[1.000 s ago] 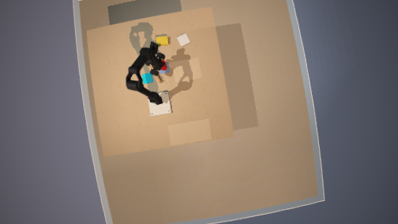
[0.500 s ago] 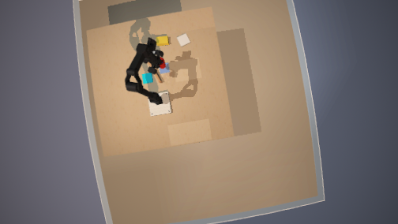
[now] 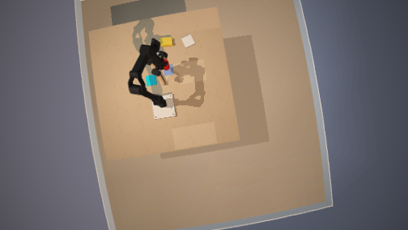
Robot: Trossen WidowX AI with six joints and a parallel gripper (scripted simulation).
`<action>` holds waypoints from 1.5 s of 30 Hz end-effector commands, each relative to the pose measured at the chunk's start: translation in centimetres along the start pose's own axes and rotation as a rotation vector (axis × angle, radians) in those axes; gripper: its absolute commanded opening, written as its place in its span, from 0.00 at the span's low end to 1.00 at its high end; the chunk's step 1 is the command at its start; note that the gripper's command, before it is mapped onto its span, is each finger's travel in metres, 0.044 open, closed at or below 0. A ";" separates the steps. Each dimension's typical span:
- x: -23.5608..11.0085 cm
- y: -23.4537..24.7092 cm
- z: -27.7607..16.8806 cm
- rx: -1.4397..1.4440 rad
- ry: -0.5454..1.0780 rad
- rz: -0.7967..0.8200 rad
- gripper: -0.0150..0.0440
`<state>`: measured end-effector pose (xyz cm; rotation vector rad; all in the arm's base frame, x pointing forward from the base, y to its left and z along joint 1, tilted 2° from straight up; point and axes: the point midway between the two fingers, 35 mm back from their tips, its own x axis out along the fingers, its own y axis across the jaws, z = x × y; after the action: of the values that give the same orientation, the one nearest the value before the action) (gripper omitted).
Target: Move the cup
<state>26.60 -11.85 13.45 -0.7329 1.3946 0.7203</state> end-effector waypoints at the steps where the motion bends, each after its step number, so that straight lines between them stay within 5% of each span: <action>1: 0.0 0.0 0.0 0.000 0.000 0.001 0.25; 45: -0.1 6.1 5.3 -0.005 -0.012 0.003 0.25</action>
<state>25.06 -4.64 13.54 -0.7344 1.3851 0.7334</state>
